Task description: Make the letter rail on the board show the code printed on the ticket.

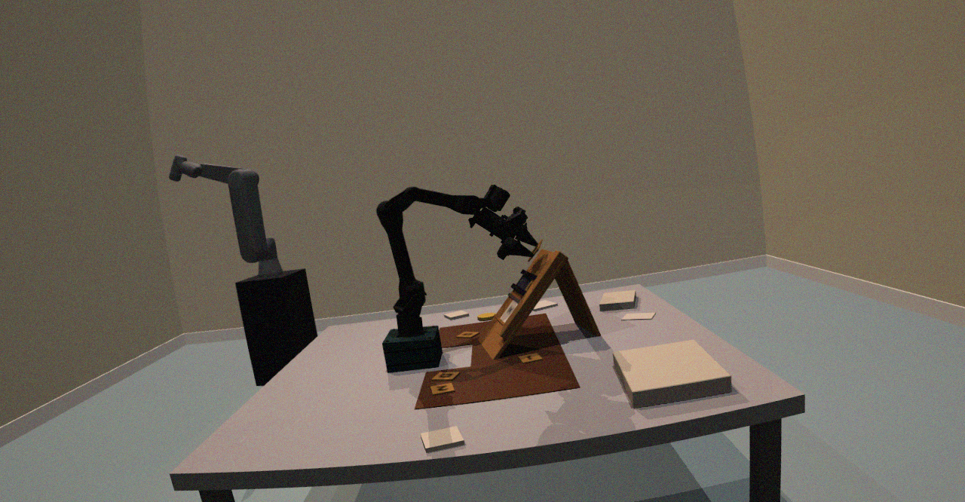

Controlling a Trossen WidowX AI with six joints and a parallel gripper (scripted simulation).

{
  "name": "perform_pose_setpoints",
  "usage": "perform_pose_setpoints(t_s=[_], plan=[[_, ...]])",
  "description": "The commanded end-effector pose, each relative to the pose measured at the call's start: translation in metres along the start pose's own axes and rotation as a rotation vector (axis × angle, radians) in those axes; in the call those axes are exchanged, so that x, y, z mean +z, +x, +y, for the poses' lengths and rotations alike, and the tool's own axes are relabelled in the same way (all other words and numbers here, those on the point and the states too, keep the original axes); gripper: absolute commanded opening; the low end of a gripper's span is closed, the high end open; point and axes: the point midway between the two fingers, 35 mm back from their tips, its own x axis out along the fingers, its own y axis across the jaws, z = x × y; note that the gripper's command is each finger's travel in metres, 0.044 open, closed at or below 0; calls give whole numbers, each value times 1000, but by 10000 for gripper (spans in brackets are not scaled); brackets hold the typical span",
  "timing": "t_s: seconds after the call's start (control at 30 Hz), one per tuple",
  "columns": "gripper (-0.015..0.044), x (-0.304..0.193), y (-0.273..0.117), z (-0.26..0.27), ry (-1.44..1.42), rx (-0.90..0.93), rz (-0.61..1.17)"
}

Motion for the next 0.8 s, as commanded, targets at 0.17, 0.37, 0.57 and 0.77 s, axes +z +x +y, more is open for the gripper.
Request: perform_pose_setpoints(t_s=[0.17, 0.37, 0.57, 0.77], plan=[[0, -49, -9, 25, -186, 46, 55], [0, -81, -17, 36, -308, 64, 79], [0, -113, -26, 43, -435, 78, 101], [0, -144, -37, 49, -559, 101, 107]])
